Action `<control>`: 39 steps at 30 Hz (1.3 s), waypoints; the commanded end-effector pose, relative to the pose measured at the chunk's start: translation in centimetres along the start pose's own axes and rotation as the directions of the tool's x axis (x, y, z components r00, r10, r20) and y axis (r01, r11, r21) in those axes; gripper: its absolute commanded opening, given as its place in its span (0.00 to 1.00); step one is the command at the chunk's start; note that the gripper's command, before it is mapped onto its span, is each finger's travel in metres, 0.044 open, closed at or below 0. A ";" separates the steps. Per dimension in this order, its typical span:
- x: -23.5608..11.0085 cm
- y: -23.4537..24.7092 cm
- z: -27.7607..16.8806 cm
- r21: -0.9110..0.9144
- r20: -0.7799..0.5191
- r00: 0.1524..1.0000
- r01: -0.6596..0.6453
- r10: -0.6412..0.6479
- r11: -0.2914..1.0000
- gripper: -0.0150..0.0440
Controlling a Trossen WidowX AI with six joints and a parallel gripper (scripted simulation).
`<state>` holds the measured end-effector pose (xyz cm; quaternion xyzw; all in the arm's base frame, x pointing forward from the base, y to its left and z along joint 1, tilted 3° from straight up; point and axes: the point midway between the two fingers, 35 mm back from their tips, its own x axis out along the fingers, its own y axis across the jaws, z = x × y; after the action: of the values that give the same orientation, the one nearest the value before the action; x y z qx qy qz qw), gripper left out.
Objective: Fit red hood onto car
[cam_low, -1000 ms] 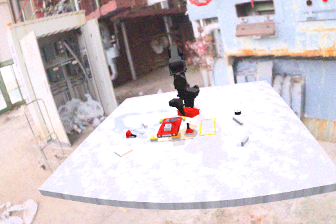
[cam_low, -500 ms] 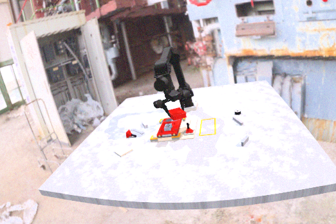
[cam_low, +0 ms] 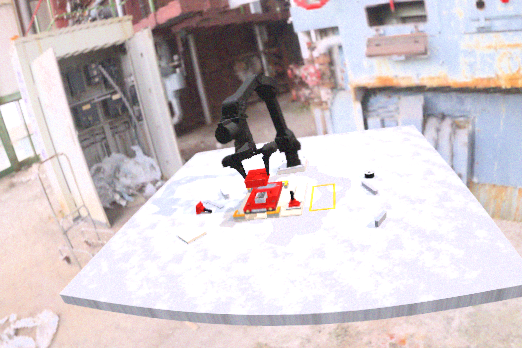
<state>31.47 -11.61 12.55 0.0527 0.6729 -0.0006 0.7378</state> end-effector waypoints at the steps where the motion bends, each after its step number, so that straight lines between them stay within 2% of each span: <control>1: -0.2 -0.3 0.0 0.043 0.013 1.000 -0.007 0.006 0.999 0.25; 8: 0.7 -0.4 -0.1 0.043 0.013 1.000 -0.007 0.006 0.999 0.25; 19: 4.7 -1.1 -0.6 0.043 0.012 1.000 -0.006 0.006 0.999 0.25; 39: 4.7 -1.0 -0.7 0.043 0.012 1.000 -0.006 0.006 0.999 0.25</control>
<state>31.08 -12.29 7.69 0.0713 0.6698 -0.0155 0.7389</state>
